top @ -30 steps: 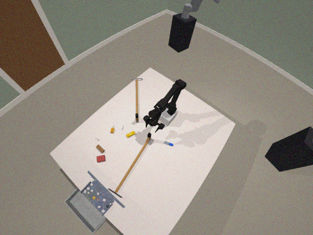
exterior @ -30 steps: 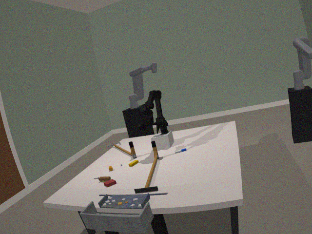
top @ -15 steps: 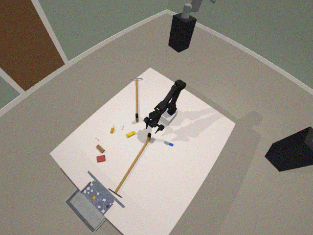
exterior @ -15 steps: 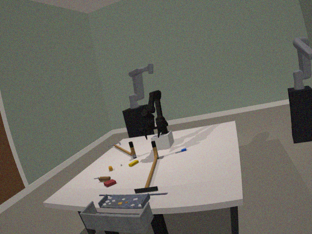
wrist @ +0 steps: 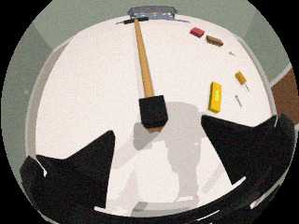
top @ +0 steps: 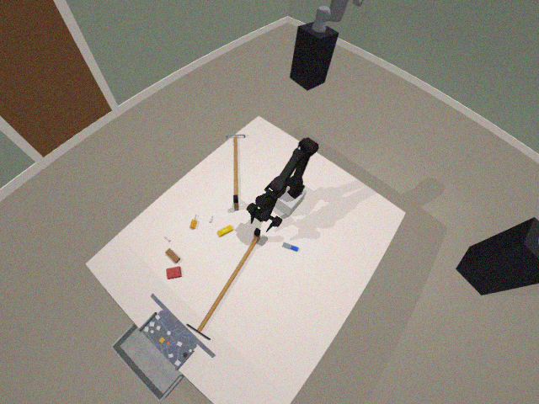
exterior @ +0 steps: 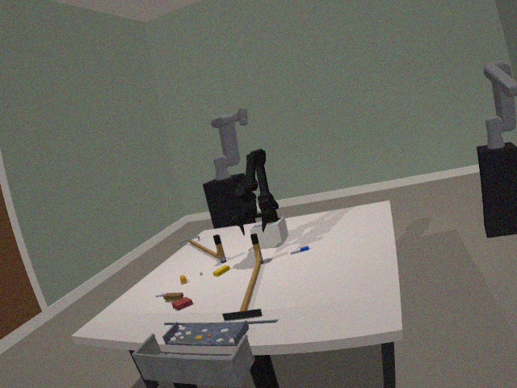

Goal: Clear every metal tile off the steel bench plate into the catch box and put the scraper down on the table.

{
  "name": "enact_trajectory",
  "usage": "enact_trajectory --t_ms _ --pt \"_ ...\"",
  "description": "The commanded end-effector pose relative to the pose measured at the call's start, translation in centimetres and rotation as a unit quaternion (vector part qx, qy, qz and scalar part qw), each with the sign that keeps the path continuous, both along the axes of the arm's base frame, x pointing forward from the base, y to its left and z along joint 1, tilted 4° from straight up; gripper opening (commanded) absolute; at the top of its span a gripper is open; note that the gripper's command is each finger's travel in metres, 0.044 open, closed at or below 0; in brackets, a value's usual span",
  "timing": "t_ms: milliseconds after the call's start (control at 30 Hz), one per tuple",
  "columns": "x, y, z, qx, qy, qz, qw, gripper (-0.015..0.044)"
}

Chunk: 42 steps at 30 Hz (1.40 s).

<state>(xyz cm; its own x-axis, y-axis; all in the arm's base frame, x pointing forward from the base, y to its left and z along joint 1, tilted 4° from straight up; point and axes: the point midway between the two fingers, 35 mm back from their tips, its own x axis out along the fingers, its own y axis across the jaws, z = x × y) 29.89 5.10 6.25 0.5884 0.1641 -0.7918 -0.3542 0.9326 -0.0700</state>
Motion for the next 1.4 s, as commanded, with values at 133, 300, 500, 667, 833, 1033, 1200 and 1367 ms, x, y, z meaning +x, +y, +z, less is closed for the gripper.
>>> enact_trajectory --t_ms 133,300,500,667,833,1033,1200,1367 --pt "0.7 0.3 -1.1 0.0 0.002 0.002 1.0 0.044" --pt "1.1 0.4 -1.6 0.0 0.002 0.002 1.0 0.044" --pt "1.7 0.5 -2.3 0.0 0.002 0.002 1.0 0.044" --pt "2.1 0.7 -2.9 0.0 0.002 0.002 1.0 0.044" --pt "2.5 0.8 -3.5 0.0 0.002 0.002 1.0 0.044" --pt "2.9 0.9 -4.3 0.0 0.001 0.002 1.0 0.044" --pt "3.3 1.1 -4.9 0.0 0.001 0.002 1.0 0.044" --pt "3.6 1.2 -5.6 0.001 0.001 0.002 1.0 0.044"
